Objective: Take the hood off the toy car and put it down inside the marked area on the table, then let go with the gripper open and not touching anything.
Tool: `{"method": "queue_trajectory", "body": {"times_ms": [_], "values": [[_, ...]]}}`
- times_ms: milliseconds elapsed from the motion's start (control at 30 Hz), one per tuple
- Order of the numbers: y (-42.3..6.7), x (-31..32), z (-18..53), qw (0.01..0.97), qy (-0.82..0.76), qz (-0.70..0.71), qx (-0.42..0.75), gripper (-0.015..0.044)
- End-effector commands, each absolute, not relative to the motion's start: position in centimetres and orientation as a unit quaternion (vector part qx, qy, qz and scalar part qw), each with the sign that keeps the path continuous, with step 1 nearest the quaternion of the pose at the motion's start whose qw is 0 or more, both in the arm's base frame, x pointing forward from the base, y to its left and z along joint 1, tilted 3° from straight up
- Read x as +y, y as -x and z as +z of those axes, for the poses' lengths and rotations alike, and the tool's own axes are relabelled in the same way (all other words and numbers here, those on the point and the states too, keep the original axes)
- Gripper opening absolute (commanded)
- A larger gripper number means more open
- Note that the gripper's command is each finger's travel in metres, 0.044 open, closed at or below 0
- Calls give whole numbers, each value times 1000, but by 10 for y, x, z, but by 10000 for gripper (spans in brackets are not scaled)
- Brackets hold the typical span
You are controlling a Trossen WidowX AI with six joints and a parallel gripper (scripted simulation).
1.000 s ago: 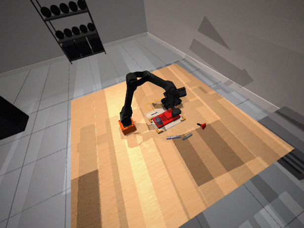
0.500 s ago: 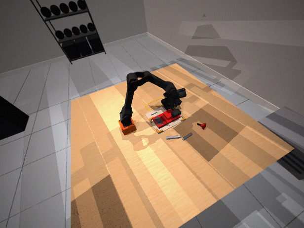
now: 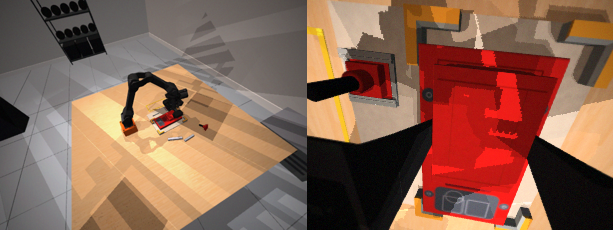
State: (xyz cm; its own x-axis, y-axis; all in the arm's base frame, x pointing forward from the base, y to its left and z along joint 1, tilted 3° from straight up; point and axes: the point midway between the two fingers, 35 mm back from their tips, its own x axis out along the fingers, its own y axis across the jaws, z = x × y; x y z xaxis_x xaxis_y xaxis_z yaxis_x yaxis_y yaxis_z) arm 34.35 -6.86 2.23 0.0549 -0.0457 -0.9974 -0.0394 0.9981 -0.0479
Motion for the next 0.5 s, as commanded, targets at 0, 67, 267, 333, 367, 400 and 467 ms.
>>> {"method": "queue_trajectory", "body": {"times_ms": [0,67,267,333,367,400,467], "values": [[-343,-69,24,725,31,-2,688,117],[-343,-68,25,725,31,-2,688,65],[-343,-68,29,725,31,-2,688,0],[-343,-68,31,725,31,-2,688,0],[-343,-68,31,725,31,-2,688,0],[-343,-68,32,725,31,-2,688,0],[-343,-68,33,725,31,-2,688,0]]}}
